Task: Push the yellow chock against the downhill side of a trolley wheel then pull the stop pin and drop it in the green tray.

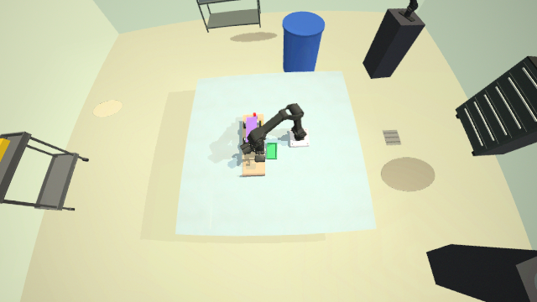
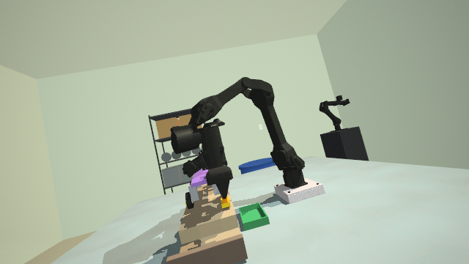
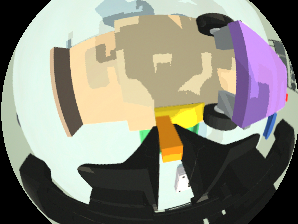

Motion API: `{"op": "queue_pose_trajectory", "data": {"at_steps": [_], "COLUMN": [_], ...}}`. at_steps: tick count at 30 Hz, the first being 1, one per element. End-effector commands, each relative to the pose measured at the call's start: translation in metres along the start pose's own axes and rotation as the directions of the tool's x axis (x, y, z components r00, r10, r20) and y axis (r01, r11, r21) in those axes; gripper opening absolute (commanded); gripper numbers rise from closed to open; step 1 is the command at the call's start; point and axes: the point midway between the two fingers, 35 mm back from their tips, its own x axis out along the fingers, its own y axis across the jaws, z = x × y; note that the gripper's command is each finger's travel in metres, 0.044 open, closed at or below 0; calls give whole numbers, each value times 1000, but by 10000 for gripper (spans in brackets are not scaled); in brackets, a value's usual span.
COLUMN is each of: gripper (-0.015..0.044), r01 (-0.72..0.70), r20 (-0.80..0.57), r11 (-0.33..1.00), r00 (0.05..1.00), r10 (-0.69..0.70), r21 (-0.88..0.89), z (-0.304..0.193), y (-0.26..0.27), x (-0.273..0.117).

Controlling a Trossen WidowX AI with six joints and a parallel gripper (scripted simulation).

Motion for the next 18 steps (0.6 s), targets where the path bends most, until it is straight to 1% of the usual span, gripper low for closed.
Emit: {"op": "queue_pose_trajectory", "data": {"at_steps": [1,8,15,18], "gripper": [0,0,184,190], "r01": [0,0,0,0], "r20": [0,0,0,0], "r11": [1000,1000,1000,1000], "r00": [1000,1000,1000,1000], "r10": [0,0,0,0], "r21": [0,0,0,0], "z": [0,0,0,0], "y": [0,0,0,0], "x": [0,0,0,0]}}
